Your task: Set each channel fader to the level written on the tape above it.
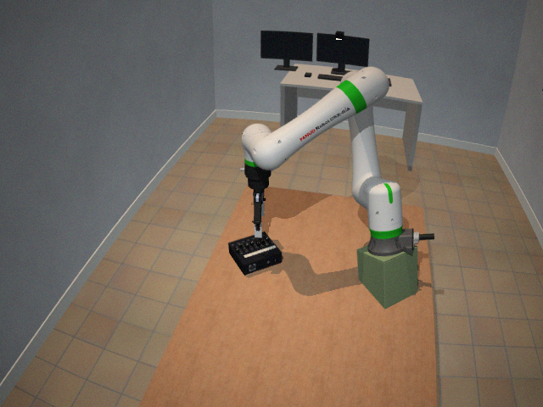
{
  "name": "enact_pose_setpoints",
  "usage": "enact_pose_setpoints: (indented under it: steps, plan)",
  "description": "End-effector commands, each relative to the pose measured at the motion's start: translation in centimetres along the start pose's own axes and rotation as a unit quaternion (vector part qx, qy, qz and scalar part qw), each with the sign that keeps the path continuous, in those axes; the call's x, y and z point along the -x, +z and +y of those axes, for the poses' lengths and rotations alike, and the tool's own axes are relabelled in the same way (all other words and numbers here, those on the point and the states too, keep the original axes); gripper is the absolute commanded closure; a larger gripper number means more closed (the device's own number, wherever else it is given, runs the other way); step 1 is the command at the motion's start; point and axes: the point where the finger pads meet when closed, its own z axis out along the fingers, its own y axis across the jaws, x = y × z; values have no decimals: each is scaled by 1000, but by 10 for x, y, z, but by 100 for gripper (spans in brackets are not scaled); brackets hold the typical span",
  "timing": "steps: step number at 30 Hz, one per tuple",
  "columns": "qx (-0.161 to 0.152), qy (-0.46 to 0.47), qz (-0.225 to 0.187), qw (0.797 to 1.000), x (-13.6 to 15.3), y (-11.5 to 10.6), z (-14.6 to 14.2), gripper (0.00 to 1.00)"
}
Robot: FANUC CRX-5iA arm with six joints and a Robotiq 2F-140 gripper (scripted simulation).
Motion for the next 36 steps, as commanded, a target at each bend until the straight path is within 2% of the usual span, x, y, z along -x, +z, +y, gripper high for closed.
enact_pose_setpoints:
  steps: [1,2,3,6,8,9,13,21,36]
  plan:
    - [-8,139,-7,990,-1,3,-3,0]
    - [-7,159,-7,987,-1,3,-3,0]
    - [-6,180,-8,984,-1,3,-3,100]
    - [-5,240,-9,971,-1,3,-3,100]
    - [-5,240,-9,971,-1,3,-3,100]
    - [-5,299,-11,954,-1,3,-3,100]
    - [-8,368,-13,930,-1,3,-3,100]
    - [-27,499,-25,866,-1,3,-3,100]
    - [-27,499,-25,866,-1,3,-3,100]
